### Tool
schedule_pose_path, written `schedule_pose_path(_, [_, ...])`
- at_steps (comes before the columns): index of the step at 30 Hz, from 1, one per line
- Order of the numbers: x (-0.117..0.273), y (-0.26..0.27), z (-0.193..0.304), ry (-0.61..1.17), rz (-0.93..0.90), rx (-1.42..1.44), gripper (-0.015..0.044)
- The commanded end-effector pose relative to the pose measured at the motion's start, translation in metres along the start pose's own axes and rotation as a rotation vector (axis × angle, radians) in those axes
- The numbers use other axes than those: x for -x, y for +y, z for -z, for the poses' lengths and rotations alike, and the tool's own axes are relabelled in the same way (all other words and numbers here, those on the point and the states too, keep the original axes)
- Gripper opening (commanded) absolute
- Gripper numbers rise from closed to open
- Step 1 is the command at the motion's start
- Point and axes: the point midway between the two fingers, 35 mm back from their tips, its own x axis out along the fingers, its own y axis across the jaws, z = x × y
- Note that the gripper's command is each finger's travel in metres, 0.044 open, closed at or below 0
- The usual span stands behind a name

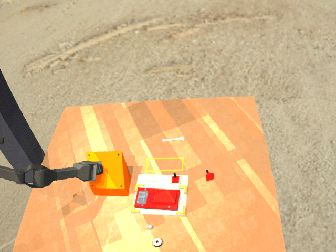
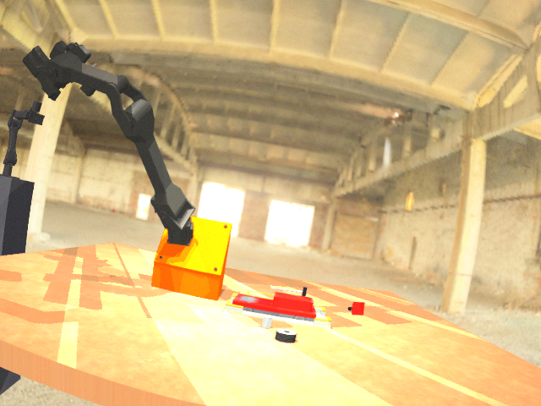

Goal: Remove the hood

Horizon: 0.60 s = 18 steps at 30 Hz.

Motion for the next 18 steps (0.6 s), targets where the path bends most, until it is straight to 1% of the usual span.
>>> schedule_pose_path(1, [-0.001, 0.0, 0.0, 0.0, 0.002, -0.003, 0.0246])
schedule_pose_path(5, [-0.027, -0.006, -0.009, 0.006, 0.042, -0.067, 0.0351])
schedule_pose_path(8, [-0.056, -0.021, -0.013, -0.022, 0.103, -0.02, 0.0429])
schedule_pose_path(9, [-0.065, -0.027, -0.015, -0.031, 0.124, -0.004, 0.044])
schedule_pose_path(18, [-0.14, -0.087, -0.041, -0.095, 0.317, 0.11, 0.044])
